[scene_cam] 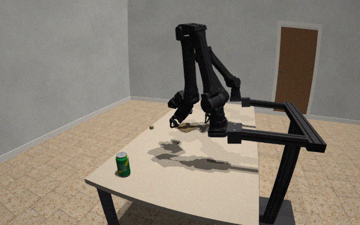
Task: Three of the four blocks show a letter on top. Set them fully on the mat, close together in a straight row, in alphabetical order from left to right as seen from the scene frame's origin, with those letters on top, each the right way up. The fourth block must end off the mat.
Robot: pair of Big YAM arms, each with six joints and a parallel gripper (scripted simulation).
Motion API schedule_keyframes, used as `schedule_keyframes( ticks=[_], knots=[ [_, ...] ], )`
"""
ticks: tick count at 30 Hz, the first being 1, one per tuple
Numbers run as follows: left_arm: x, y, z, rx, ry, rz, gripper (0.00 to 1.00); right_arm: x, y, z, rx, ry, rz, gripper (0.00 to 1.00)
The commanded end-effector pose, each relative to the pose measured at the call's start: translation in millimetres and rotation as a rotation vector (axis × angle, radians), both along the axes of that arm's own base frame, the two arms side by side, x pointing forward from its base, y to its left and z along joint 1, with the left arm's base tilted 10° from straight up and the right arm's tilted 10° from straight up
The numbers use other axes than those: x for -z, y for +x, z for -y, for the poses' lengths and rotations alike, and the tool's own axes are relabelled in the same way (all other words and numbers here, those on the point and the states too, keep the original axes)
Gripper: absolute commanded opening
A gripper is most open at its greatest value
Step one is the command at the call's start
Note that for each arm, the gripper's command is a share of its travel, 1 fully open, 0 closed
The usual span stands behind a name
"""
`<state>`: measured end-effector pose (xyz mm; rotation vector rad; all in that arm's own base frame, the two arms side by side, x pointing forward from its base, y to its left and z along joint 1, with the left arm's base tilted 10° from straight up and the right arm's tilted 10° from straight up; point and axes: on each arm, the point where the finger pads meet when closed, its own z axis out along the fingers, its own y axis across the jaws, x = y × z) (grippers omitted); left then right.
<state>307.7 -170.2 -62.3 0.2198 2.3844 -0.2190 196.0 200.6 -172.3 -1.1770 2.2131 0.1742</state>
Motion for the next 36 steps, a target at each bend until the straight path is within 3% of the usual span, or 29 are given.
schedule_keyframes(
  ticks=[1,6,8,15,22,30,36],
  knots=[
    [17,36,66,0.154,0.013,0.122,1.0,-24,45,-5,0.106,0.095,0.076,1.0],
    [40,53,118,0.283,0.043,0.177,1.0,-42,88,9,0.224,0.15,0.139,1.0],
    [40,53,118,0.283,0.043,0.177,1.0,-42,88,9,0.224,0.15,0.139,1.0],
    [87,82,214,0.532,0.12,0.282,1.0,-72,150,46,0.4,0.215,0.245,1.0],
    [114,102,274,0.67,0.147,0.324,1.0,-81,163,60,0.445,0.225,0.276,1.0],
    [117,111,282,0.667,0.129,0.321,1.0,-77,156,58,0.433,0.216,0.261,1.0],
    [83,165,248,0.557,0.117,0.364,1.0,-75,155,59,0.431,0.206,0.26,1.0]
  ],
)
